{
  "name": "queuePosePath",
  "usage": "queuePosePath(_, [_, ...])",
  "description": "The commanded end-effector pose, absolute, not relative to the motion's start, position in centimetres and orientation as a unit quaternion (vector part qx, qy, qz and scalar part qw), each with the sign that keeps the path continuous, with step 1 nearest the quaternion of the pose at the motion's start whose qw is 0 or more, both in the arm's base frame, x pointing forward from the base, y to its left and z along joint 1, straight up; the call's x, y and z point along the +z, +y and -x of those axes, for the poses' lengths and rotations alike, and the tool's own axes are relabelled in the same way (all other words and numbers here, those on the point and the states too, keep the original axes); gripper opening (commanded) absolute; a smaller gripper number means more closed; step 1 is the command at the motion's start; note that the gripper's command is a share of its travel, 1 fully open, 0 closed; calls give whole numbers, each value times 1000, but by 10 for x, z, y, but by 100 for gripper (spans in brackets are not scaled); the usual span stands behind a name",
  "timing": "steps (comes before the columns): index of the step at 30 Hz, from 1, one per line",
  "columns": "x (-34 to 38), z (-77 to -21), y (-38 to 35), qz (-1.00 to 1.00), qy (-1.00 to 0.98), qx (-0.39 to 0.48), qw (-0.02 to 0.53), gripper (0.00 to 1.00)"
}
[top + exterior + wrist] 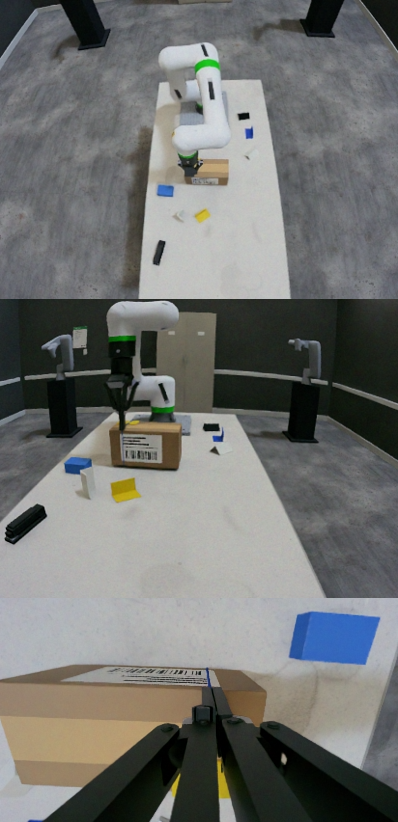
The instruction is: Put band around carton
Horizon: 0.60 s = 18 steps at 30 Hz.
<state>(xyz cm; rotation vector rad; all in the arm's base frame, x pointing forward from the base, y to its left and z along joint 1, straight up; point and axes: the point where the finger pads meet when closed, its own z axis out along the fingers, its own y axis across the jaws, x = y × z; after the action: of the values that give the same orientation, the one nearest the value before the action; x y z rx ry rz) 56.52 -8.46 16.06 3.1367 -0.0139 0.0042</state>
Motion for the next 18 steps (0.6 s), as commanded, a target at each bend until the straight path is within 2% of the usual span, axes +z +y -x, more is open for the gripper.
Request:
queuePosePath(1, [162, -566, -86, -1000, -4, 3, 3, 10])
queuePosePath(18, [162, -566, -84, -1000, -4, 3, 3, 10])
